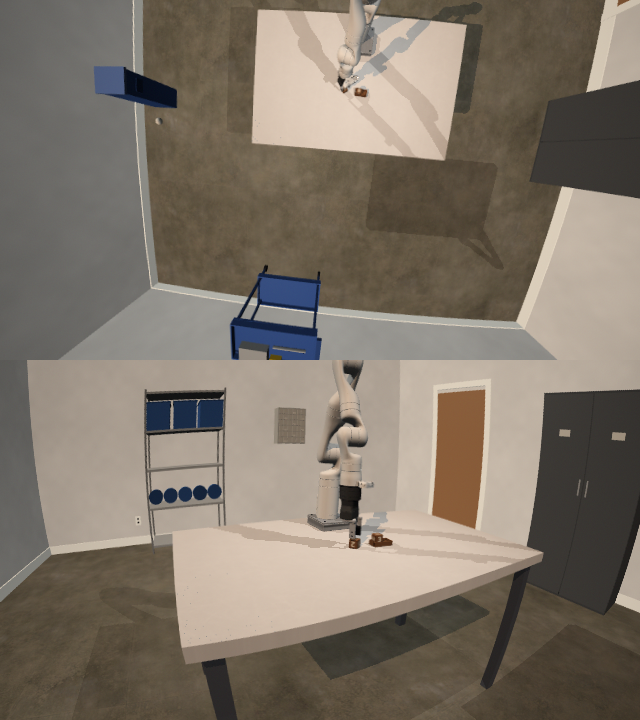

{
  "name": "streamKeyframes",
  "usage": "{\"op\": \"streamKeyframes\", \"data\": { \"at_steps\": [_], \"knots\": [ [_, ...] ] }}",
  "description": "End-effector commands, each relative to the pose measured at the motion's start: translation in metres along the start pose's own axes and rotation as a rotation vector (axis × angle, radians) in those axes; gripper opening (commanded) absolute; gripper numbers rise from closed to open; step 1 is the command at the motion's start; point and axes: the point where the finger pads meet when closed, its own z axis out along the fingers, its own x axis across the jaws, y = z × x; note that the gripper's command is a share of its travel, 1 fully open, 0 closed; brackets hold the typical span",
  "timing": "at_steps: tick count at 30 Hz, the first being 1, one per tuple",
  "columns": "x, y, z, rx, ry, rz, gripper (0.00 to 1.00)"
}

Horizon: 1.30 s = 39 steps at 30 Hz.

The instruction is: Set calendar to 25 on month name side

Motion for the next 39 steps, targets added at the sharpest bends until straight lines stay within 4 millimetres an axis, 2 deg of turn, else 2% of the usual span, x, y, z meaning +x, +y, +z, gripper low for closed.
{"op": "streamKeyframes", "data": {
  "at_steps": [1, 25, 39],
  "knots": [
    [0.000, 0.000, 0.000, 0.001, 0.001, 0.000, 0.90],
    [0.000, 0.000, -0.002, 0.001, 0.001, 0.000, 0.90],
    [0.000, 0.000, -0.032, 0.001, 0.001, 0.000, 0.90]
  ]
}}
